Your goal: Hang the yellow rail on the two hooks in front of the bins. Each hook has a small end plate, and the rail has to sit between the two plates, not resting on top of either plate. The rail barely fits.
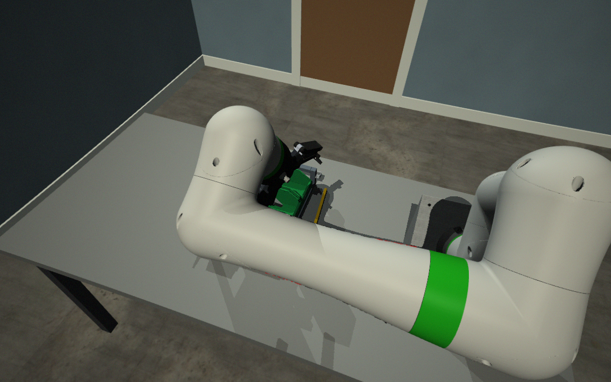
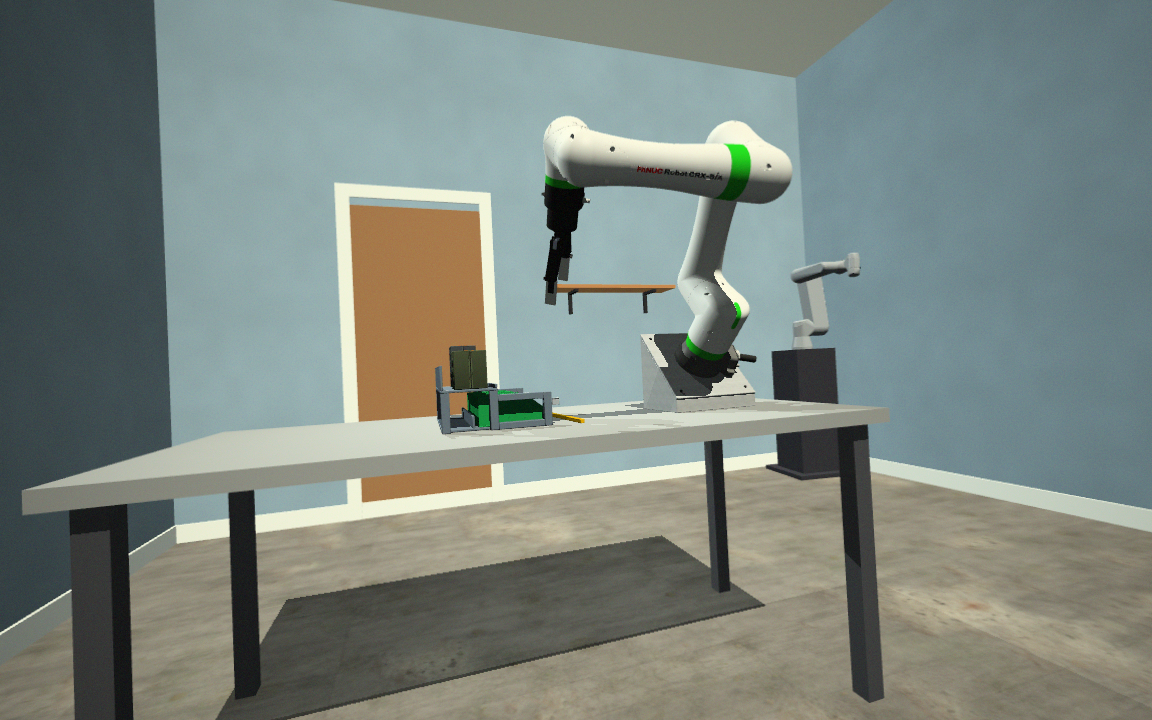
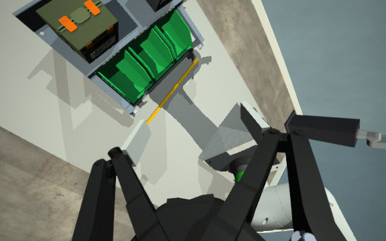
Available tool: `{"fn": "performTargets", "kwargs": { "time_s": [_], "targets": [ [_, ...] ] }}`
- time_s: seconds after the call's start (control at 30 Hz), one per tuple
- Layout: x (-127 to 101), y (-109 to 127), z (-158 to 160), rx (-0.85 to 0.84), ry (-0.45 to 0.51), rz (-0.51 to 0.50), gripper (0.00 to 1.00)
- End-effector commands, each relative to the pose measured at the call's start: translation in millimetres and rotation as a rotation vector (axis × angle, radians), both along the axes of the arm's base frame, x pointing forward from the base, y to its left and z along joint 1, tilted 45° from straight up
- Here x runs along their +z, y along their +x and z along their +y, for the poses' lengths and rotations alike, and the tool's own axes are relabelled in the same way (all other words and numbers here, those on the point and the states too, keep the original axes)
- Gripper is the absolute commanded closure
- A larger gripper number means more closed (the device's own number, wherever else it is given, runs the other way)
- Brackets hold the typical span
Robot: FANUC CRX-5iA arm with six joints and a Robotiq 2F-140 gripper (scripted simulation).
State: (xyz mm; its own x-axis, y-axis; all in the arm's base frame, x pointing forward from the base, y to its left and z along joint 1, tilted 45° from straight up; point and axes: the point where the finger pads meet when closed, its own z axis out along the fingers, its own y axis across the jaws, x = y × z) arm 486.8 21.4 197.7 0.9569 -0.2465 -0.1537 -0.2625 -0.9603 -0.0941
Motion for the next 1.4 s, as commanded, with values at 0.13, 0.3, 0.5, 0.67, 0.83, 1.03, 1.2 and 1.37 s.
{"fn": "performTargets", "kwargs": {
  "time_s": [0.13, 0.3, 0.5, 0.67, 0.83, 1.03, 1.2, 1.37],
  "targets": [
    [-22.3, -3.4, 5.8, -0.077, 0.033, 0.040, 0.00],
    [-22.3, -3.4, 5.8, -0.077, 0.033, 0.040, 0.00],
    [-69.7, -11.9, 18.8, -0.241, 0.103, 0.130, 0.00],
    [-69.7, -11.9, 18.8, -0.241, 0.103, 0.130, 0.00],
    [-69.7, -11.9, 18.8, -0.241, 0.103, 0.130, 0.00],
    [-107.7, -18.7, 29.1, -0.372, 0.160, 0.202, 0.00],
    [-117.2, -20.4, 31.7, -0.405, 0.174, 0.219, 0.00],
    [-117.2, -20.4, 31.7, -0.405, 0.174, 0.219, 0.00]
  ]
}}
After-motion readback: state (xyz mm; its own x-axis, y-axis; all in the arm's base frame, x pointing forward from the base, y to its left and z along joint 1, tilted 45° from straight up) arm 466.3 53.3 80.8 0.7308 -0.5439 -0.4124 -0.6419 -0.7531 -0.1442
